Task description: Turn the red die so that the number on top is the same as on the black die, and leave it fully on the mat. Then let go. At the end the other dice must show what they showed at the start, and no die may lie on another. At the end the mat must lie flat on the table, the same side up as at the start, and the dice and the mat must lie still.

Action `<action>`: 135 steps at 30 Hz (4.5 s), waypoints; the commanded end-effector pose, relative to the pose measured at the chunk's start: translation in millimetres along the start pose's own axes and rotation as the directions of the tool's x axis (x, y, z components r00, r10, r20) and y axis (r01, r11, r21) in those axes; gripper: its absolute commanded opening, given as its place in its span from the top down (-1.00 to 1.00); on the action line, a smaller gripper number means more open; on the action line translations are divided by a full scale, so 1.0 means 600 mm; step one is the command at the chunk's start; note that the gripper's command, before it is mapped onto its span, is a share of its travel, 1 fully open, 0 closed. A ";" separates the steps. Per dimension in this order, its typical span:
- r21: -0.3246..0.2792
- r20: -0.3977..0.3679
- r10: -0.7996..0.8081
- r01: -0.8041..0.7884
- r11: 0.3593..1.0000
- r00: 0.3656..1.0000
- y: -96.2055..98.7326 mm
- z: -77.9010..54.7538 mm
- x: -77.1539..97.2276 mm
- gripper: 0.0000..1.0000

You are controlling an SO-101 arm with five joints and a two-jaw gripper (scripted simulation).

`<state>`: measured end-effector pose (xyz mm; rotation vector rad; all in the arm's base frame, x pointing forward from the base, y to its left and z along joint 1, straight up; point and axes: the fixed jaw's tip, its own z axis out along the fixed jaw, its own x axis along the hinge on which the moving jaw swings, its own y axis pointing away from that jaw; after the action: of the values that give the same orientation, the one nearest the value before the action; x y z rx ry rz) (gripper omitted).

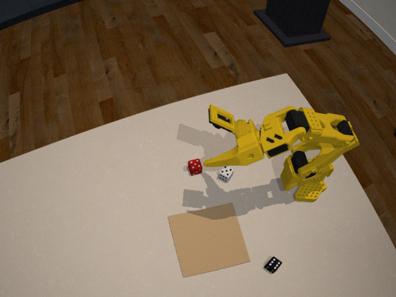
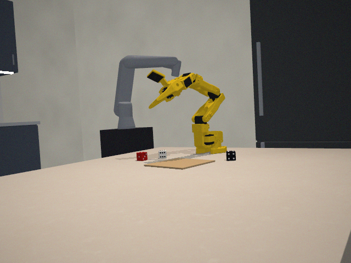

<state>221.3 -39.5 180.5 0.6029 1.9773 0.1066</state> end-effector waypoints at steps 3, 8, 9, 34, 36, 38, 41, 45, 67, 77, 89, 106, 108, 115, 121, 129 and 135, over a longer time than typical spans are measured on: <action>-0.188 -0.116 -0.209 0.185 0.965 0.971 0.070 0.007 0.071 -0.12; -0.344 -0.208 -0.405 0.321 0.883 0.891 0.111 0.000 0.154 0.01; -0.374 -0.219 -0.442 0.343 0.862 0.870 0.117 -0.003 0.169 0.04; -0.721 -0.178 -0.862 0.533 0.443 0.476 0.138 -0.082 0.362 0.35; -0.729 -0.172 -0.870 0.535 0.427 0.462 0.137 -0.085 0.367 0.36; -0.734 -0.167 -0.876 0.536 0.417 0.452 0.137 -0.087 0.370 0.36; -0.738 -0.164 -0.880 0.537 0.409 0.445 0.136 -0.089 0.373 0.37; -0.739 -0.163 -0.881 0.537 0.407 0.443 0.136 -0.089 0.373 0.37; -0.745 -0.123 -0.873 0.537 0.396 0.473 0.152 -0.093 0.363 0.37; -0.745 -0.123 -0.873 0.537 0.396 0.473 0.152 -0.093 0.363 0.37; -0.745 -0.123 -0.873 0.537 0.396 0.473 0.152 -0.093 0.363 0.37; -0.732 -0.137 -0.864 0.538 0.418 0.485 0.150 -0.086 0.358 0.37; -0.720 -0.149 -0.856 0.539 0.437 0.495 0.148 -0.080 0.354 0.37; -0.668 -0.197 -0.820 0.539 0.513 0.537 0.140 -0.056 0.335 0.37; -0.551 -0.277 -0.736 0.526 0.648 0.617 0.116 -0.012 0.299 0.37; -0.305 -0.373 -0.547 0.458 0.835 0.750 0.049 0.050 0.235 0.37; -0.160 -0.398 -0.430 0.400 0.902 0.810 0.002 0.074 0.203 0.37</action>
<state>203.7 29.8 48.2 -0.0421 2.5437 0.0708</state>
